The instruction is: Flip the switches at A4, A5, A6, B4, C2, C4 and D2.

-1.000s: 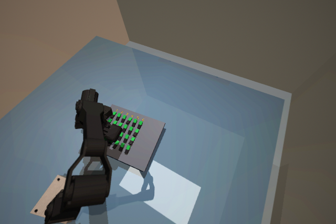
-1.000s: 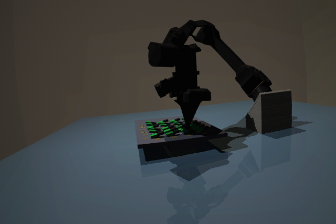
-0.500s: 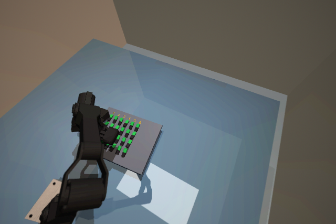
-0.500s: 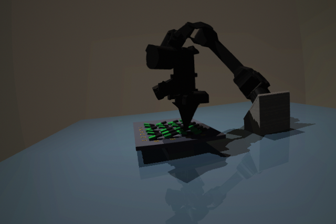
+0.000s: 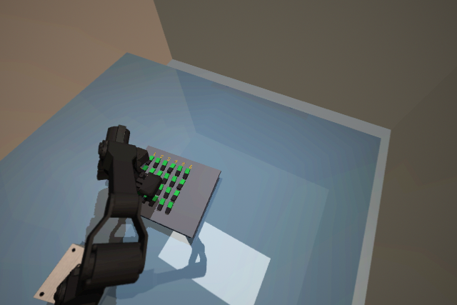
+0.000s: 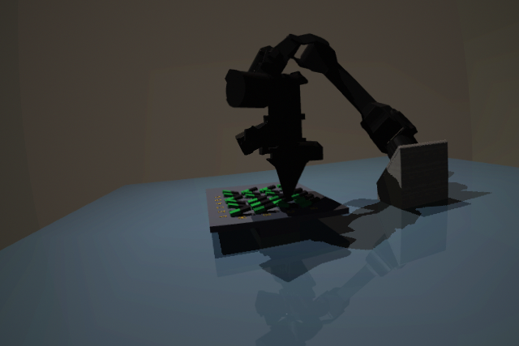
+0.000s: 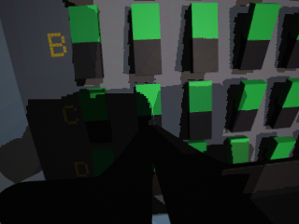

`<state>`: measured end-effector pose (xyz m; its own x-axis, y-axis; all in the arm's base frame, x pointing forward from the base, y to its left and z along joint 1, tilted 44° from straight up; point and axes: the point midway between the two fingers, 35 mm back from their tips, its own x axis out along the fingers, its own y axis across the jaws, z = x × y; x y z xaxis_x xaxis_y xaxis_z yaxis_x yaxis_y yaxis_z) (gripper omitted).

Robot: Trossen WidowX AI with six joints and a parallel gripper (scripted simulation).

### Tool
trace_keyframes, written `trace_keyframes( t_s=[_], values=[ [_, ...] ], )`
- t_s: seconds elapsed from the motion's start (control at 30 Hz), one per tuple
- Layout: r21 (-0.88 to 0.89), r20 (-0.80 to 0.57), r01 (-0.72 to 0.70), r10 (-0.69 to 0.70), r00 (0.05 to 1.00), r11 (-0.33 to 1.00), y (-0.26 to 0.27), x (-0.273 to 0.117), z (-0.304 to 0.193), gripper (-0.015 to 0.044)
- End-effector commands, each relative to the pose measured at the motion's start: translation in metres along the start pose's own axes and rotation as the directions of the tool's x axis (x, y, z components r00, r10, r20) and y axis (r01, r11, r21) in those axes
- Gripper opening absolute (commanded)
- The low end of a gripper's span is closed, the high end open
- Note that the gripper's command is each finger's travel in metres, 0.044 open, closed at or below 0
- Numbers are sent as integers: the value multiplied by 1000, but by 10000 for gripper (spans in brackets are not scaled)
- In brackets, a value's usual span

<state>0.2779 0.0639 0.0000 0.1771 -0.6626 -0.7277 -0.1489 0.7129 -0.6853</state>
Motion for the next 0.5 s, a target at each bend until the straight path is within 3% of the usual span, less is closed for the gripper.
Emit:
trace_keyframes(
  t_s=[0.0,0.47],
  values=[
    [-3,1,5,-5,1000,1000,-1,1,0,0],
    [-3,1,5,-5,1000,1000,-1,3,0,0]
  ],
)
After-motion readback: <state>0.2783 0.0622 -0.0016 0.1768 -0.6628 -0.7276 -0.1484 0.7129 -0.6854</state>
